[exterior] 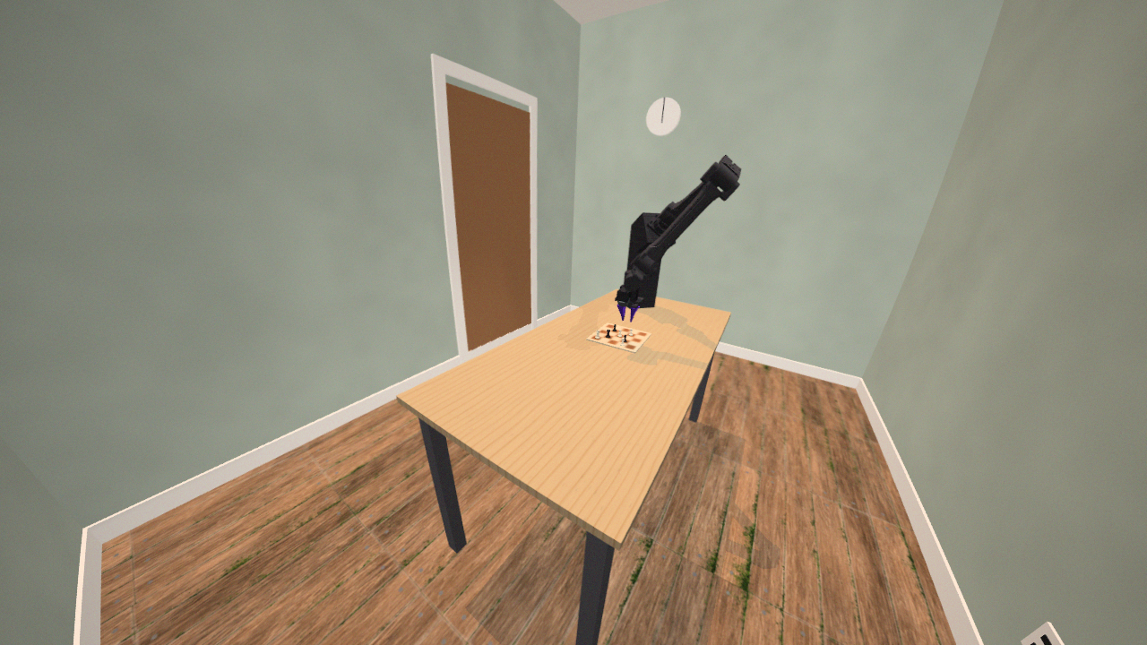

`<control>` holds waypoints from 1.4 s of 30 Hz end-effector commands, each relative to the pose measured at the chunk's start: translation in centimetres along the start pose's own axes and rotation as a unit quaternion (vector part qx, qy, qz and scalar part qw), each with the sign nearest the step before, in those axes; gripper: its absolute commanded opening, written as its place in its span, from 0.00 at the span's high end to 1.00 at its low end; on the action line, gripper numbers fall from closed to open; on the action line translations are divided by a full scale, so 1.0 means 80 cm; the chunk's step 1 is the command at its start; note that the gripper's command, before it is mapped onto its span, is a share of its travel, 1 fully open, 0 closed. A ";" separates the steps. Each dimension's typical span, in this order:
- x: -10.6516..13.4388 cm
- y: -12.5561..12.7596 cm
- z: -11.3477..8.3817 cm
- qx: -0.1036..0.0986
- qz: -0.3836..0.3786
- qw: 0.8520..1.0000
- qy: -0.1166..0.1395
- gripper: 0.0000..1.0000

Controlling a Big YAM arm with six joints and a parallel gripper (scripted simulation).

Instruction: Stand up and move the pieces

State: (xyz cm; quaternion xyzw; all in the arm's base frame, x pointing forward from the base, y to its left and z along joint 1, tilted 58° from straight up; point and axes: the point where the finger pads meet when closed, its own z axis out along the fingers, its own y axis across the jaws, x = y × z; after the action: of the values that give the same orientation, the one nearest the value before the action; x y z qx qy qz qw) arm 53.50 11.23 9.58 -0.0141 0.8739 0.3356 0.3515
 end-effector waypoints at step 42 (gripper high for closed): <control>-0.006 0.003 0.057 -0.001 -0.002 1.000 -0.006 0.67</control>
State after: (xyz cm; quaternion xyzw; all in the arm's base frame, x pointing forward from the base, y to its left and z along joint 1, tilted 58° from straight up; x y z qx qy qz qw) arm 56.21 14.09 6.95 -0.0144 0.8746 0.3361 0.3491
